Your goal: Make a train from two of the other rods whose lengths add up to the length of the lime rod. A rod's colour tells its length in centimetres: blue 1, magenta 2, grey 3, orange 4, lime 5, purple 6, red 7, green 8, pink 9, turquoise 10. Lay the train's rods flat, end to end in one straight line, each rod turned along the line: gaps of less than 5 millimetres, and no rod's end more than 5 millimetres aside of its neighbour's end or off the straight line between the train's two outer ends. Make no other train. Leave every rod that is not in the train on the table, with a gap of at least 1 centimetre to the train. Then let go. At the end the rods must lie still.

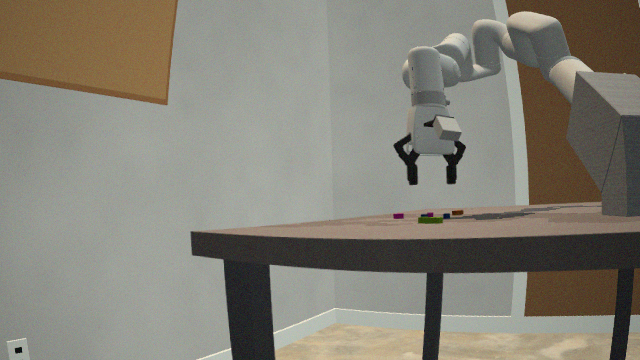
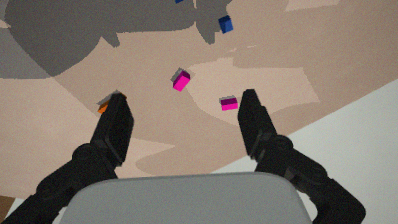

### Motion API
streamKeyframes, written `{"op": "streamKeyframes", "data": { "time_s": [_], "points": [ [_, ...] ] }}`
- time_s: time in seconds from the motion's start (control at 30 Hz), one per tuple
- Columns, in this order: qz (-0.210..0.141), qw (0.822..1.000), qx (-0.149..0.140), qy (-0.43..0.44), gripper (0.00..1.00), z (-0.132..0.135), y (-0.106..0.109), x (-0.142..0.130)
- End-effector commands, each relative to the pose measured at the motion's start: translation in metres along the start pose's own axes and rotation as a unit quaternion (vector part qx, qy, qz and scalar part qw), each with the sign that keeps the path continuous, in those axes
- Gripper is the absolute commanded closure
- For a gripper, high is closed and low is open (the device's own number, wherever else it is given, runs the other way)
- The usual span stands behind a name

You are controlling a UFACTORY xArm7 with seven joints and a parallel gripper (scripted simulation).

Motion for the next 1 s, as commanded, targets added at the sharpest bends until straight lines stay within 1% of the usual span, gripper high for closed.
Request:
{"op": "streamKeyframes", "data": {
  "time_s": [0.0,0.17,0.37,0.43,0.5,0.57,0.7,0.8,0.93,0.97],
  "points": [
    [0.005,0.996,0.000,0.084,0.00,0.001,0.001,-0.005],
    [0.005,0.984,0.000,0.180,0.00,0.001,0.001,-0.009],
    [0.005,0.956,-0.001,0.294,0.00,0.001,0.001,-0.014],
    [0.005,0.956,-0.001,0.294,0.00,0.001,0.001,-0.014],
    [0.004,0.934,-0.001,0.357,0.00,0.001,0.001,-0.017],
    [0.004,0.926,-0.001,0.378,0.00,0.001,0.001,-0.019],
    [0.004,0.894,-0.002,0.449,0.00,0.000,0.001,-0.022],
    [0.004,0.866,-0.002,0.501,0.00,0.000,0.001,-0.025],
    [0.004,0.824,-0.002,0.567,0.00,0.000,0.001,-0.029],
    [0.004,0.824,-0.002,0.567,0.00,0.000,0.001,-0.029]
  ]
}}
Point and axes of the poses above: the point where the finger pads meet when closed, its own y axis back along the fingers, its own z axis across the jaws, x = y × z, the point moved 7 cm from there along y, back along the fingers, and after that the axes turned 5 degrees about y, right-handed, at the moved point
